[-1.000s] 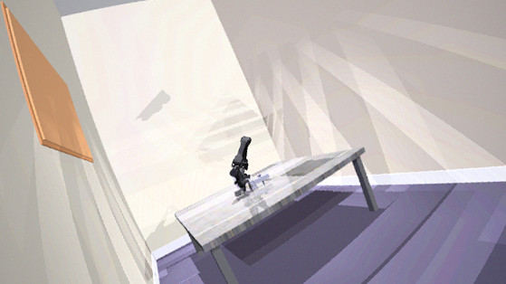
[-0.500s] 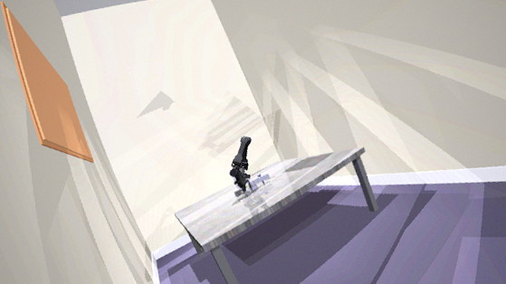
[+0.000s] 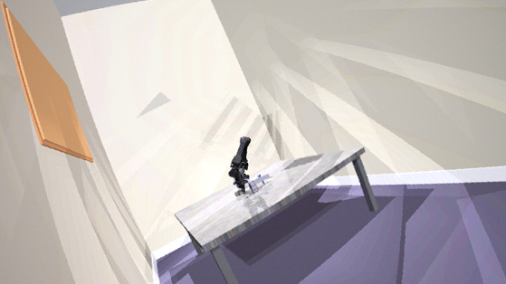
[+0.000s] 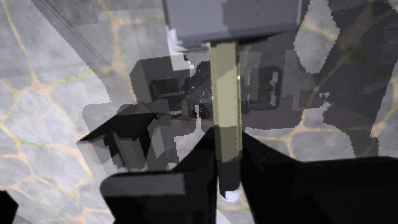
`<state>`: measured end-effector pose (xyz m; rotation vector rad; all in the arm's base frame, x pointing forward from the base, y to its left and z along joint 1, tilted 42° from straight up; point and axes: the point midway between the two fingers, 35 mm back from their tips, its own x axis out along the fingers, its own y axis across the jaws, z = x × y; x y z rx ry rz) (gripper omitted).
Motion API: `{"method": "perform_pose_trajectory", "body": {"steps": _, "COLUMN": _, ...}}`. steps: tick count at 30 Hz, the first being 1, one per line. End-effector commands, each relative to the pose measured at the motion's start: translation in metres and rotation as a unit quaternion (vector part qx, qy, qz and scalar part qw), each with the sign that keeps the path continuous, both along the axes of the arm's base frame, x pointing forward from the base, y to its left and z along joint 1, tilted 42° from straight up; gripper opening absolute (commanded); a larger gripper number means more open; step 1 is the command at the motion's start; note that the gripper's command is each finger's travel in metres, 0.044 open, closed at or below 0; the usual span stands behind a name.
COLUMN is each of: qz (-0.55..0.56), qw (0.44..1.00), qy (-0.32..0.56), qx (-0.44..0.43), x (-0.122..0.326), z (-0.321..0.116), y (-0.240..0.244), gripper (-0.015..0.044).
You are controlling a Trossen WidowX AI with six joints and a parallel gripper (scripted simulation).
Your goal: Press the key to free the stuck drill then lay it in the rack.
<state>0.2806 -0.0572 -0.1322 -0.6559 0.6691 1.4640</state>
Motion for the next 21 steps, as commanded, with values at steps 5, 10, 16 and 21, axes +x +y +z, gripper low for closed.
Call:
{"method": "perform_pose_trajectory", "body": {"steps": 5, "qz": -0.002, "qw": 1.0, "qy": 0.001, "qx": -0.001, "x": -0.001, "z": -0.007, "y": -0.011, "gripper": 0.0}}
{"method": "perform_pose_trajectory", "body": {"steps": 10, "qz": -0.002, "qw": 1.0, "qy": 0.001, "qx": -0.002, "x": -0.001, "z": -0.012, "y": -0.017, "gripper": 0.0}}
{"method": "perform_pose_trajectory", "body": {"steps": 16, "qz": -0.002, "qw": 1.0, "qy": 0.001, "qx": -0.002, "x": -0.001, "z": -0.016, "y": -0.023, "gripper": 0.0}}
{"method": "perform_pose_trajectory", "body": {"steps": 21, "qz": -0.002, "qw": 1.0, "qy": 0.0, "qx": -0.002, "x": -0.001, "z": -0.02, "y": -0.028, "gripper": 0.0}}
